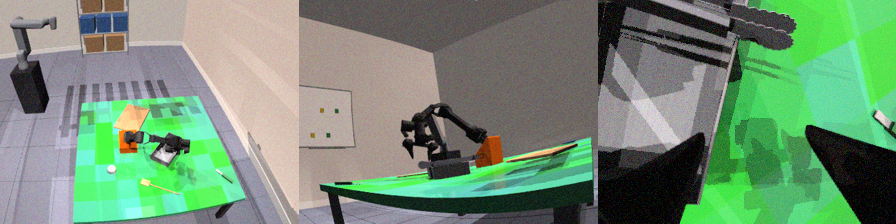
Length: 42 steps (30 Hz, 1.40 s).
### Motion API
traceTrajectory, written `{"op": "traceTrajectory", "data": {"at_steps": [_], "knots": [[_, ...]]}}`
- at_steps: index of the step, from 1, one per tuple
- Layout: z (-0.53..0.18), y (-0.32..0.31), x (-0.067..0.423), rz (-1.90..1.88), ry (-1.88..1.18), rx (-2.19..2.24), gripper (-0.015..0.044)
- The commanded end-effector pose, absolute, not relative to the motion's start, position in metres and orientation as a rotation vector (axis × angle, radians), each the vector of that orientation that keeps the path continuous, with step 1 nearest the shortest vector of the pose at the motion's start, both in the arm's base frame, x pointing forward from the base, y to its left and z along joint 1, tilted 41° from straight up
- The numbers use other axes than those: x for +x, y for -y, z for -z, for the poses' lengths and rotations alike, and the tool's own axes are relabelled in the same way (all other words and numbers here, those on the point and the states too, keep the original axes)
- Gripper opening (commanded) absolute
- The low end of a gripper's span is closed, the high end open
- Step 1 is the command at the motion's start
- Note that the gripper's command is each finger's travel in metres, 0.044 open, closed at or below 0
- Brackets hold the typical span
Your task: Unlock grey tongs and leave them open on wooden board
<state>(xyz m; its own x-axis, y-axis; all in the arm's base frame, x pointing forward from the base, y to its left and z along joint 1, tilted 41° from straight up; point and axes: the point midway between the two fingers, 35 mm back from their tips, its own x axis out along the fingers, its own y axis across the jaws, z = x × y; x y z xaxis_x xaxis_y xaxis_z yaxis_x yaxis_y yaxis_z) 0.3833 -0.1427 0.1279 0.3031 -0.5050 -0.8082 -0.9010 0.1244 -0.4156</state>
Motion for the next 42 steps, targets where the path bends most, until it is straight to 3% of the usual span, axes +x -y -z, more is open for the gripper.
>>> {"op": "traceTrajectory", "data": {"at_steps": [1, 9, 42], "knots": [[-0.088, 0.096, 0.382, -0.845, -1.406, -1.765, 0.044], [-0.029, 0.027, 0.358, -1.741, -1.402, -2.257, 0.044], [-0.004, 0.039, 0.353, -1.742, -1.401, -2.256, 0.044]]}}
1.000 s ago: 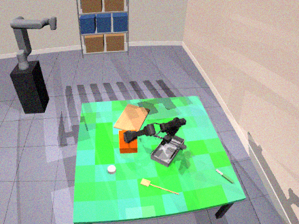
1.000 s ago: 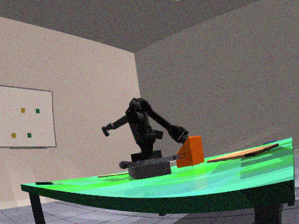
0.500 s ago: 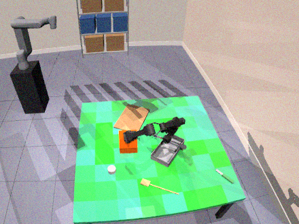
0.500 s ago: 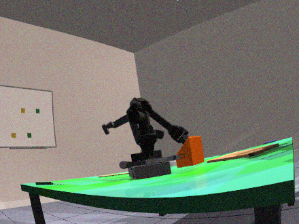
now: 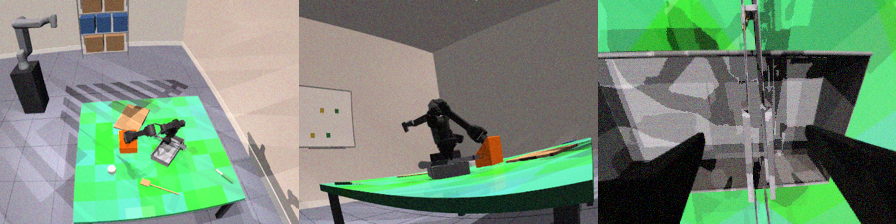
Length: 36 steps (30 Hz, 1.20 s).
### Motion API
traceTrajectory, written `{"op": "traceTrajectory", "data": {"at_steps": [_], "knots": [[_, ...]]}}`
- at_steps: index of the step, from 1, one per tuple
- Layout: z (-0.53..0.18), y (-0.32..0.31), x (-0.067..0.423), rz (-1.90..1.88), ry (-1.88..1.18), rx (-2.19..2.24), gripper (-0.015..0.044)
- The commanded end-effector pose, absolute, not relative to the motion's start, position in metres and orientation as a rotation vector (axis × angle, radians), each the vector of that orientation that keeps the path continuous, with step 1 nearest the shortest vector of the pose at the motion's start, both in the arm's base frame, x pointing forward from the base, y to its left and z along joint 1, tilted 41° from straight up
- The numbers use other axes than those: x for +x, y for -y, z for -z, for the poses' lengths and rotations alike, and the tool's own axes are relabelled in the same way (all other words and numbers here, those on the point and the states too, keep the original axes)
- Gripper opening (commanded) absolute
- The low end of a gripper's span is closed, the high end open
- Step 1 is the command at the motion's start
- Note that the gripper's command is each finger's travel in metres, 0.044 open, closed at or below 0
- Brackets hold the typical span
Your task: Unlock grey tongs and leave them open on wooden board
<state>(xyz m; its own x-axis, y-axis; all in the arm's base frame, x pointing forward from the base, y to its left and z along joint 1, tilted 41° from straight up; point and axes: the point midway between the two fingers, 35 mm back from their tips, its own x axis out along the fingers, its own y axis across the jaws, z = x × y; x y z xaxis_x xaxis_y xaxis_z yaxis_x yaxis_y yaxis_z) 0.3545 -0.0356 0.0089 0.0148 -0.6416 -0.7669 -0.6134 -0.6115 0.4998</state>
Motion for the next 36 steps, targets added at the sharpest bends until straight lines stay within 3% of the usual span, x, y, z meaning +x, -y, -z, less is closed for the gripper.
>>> {"op": "traceTrajectory", "data": {"at_steps": [1, 28, 36], "knots": [[-0.003, 0.041, 0.353, 1.704, 1.371, 2.207, 0.044], [0.028, 0.068, 0.352, 1.7, 1.373, 2.205, 0.044], [0.025, 0.066, 0.353, 1.699, 1.376, 2.216, 0.023]]}}
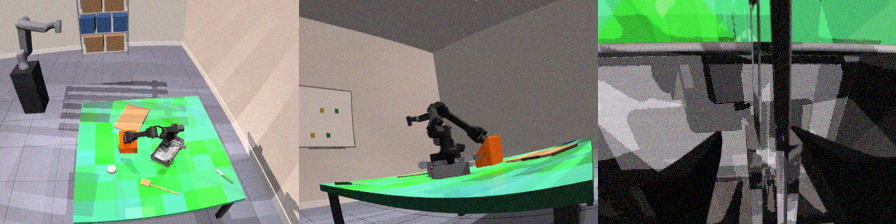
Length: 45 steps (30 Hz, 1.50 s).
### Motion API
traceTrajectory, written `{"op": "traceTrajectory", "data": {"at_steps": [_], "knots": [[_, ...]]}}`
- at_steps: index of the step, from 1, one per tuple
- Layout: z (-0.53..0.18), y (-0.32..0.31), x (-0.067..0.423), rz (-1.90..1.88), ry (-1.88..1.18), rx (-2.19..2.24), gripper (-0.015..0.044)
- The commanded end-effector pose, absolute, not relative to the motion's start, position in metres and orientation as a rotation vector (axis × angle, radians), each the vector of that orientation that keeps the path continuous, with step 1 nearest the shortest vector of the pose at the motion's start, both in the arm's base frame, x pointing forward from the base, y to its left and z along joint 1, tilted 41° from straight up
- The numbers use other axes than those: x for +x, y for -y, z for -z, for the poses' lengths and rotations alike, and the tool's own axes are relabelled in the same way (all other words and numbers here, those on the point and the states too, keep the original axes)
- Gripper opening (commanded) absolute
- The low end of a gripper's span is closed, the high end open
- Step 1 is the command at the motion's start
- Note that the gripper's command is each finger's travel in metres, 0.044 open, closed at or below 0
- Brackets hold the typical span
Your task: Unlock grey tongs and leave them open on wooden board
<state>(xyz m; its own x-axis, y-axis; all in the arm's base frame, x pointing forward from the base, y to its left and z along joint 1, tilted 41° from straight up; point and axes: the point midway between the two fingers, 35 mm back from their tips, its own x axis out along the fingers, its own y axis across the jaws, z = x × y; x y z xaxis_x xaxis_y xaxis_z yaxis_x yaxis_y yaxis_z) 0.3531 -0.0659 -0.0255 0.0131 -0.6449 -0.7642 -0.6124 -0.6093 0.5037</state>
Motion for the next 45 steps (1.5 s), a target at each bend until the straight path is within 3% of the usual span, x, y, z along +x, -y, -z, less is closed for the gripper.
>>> {"op": "traceTrajectory", "data": {"at_steps": [1, 4, 18, 25, 34, 45], "knots": [[0.025, 0.066, 0.353, 1.699, 1.376, 2.216, 0.0204], [0.025, 0.066, 0.353, 1.699, 1.376, 2.216, 0.0125], [0.025, 0.066, 0.353, 1.699, 1.376, 2.216, 0.0032], [0.019, 0.06, 0.355, 1.701, 1.375, 2.216, -0.015], [-0.068, -0.015, 0.353, 1.708, 1.369, 2.208, -0.015], [-0.068, -0.016, 0.353, 1.704, 1.371, 2.204, -0.015]]}}
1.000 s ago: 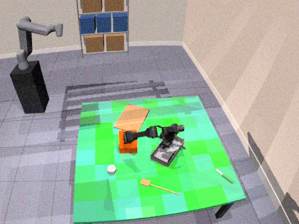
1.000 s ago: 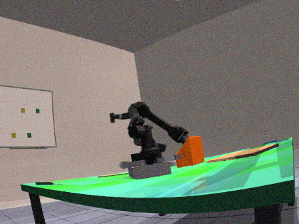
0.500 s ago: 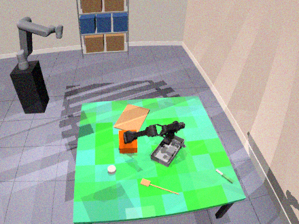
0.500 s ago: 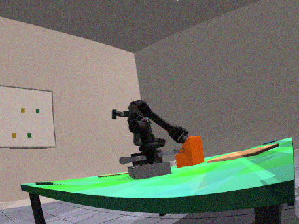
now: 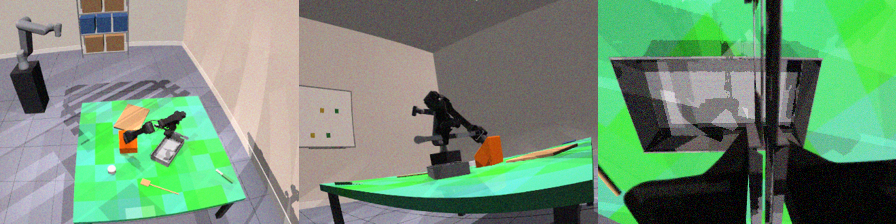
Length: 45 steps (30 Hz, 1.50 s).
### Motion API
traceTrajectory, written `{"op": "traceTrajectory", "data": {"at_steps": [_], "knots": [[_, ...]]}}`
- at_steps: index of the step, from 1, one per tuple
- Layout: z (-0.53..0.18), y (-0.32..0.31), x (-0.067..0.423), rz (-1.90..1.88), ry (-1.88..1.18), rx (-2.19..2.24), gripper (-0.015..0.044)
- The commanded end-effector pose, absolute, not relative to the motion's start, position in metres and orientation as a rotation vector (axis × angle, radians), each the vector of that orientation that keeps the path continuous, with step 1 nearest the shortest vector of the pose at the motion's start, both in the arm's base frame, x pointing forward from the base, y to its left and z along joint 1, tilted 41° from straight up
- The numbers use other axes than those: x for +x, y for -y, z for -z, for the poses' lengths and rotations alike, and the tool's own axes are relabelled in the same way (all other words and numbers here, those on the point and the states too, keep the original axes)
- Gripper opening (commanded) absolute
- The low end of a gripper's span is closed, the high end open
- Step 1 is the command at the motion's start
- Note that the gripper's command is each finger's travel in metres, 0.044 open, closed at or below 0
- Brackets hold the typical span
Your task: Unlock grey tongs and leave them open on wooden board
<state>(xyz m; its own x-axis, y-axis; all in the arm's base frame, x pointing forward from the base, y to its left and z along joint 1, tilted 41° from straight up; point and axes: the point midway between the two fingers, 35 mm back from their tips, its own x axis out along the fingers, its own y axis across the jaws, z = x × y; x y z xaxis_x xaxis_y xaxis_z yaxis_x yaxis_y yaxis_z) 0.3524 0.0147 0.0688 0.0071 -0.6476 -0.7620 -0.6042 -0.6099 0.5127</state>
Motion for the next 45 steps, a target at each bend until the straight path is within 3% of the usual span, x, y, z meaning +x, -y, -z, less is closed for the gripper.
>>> {"op": "traceTrajectory", "data": {"at_steps": [1, 17, 33, 45], "knots": [[-0.067, -0.018, 0.353, 1.703, 1.377, 2.208, -0.015], [-0.004, -0.11, 0.347, 1.643, 1.667, 2.359, -0.015], [0.069, -0.197, 0.303, 1.49, 2.048, 2.461, -0.015], [0.1, -0.226, 0.276, 1.389, 2.212, 2.489, -0.015]]}}
